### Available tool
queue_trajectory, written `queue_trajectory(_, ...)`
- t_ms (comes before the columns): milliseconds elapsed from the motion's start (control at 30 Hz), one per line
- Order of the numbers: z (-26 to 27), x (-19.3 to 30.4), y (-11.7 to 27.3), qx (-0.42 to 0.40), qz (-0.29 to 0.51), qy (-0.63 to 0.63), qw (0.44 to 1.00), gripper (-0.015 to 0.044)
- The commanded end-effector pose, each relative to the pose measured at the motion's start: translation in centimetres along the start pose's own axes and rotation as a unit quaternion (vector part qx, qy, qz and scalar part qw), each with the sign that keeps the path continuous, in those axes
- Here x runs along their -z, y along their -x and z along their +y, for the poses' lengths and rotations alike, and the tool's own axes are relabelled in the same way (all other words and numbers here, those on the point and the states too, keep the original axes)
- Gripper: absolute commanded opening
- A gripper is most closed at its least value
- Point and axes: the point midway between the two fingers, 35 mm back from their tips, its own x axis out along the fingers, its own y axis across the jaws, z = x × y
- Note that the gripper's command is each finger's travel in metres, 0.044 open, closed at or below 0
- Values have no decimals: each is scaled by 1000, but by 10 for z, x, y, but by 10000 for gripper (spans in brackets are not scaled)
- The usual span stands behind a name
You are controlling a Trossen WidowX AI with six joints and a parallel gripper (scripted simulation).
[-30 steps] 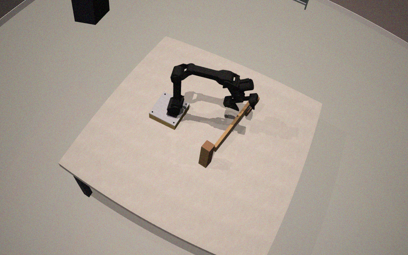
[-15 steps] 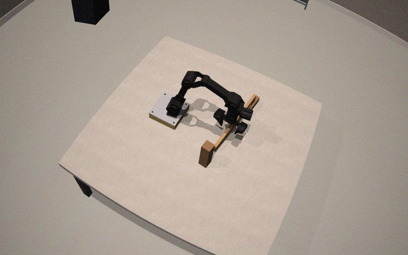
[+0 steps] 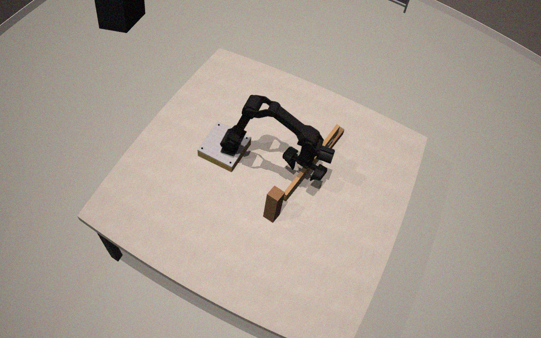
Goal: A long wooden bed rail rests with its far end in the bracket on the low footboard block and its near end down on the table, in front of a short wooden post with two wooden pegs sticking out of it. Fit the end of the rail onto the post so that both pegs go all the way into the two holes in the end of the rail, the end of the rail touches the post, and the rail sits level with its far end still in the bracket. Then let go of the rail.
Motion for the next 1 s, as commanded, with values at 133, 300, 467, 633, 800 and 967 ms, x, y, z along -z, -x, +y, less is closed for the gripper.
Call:
queue_trajectory(133,2,1,-16,-5,3,-2,1000,440)
queue_trajectory(300,3,1,-24,-5,3,-2,1000,440)
queue_trajectory(467,4,1,-32,-5,4,-2,1000,440)
queue_trajectory(633,5,1,-40,-5,4,-2,1000,440)
queue_trajectory(800,6,1,-48,-5,4,-2,1000,440)
queue_trajectory(967,7,2,-53,-5,4,-2,1000,440)
